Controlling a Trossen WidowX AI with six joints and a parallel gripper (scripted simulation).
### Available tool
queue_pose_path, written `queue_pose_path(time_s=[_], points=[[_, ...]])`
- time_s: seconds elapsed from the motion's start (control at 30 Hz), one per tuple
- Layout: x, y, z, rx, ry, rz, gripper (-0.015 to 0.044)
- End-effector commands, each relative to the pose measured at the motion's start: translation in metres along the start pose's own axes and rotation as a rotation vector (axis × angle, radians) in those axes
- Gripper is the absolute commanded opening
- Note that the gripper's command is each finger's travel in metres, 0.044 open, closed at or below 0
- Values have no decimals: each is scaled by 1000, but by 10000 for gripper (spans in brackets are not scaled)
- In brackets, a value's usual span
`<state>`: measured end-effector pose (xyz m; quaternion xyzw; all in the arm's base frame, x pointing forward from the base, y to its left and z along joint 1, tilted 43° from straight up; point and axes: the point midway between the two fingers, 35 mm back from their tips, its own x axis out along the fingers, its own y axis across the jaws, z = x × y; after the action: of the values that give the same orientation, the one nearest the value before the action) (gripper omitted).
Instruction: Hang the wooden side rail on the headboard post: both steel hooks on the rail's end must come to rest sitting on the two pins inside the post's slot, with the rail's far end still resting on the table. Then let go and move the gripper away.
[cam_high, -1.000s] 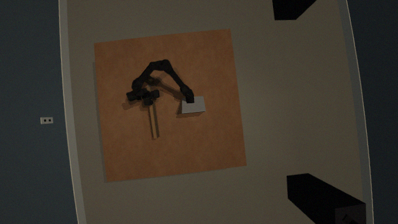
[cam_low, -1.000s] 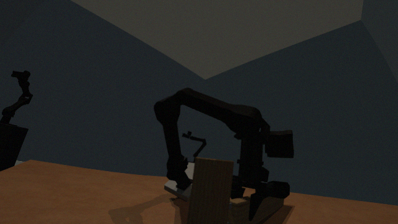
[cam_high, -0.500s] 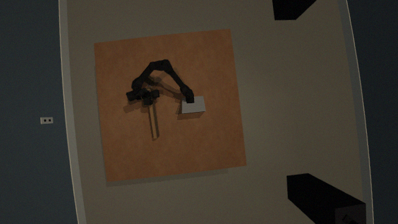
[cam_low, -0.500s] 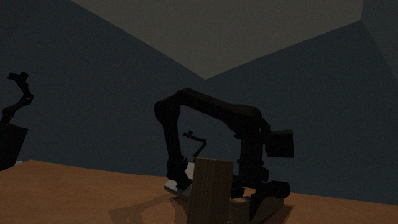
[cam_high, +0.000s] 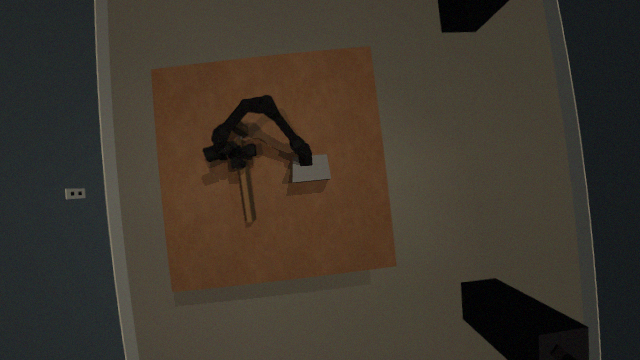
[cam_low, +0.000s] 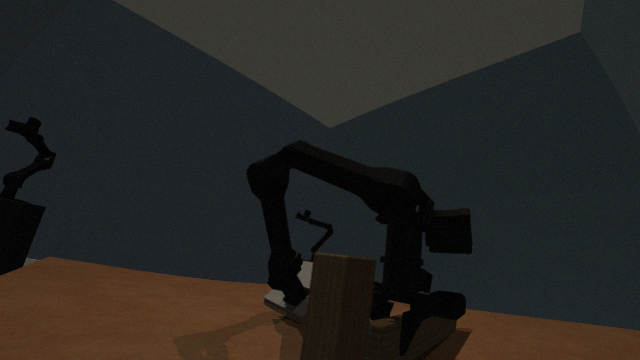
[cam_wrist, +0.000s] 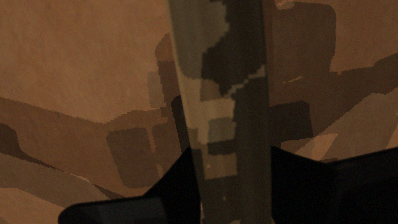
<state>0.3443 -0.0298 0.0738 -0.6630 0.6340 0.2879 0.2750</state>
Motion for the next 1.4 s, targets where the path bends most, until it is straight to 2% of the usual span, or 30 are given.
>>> queue_pose_path(time_s=[0.0,1.37], points=[[-4,-1,0,-5,-3,-10,0],[-4,-2,-5,-5,-2,-11,0]])
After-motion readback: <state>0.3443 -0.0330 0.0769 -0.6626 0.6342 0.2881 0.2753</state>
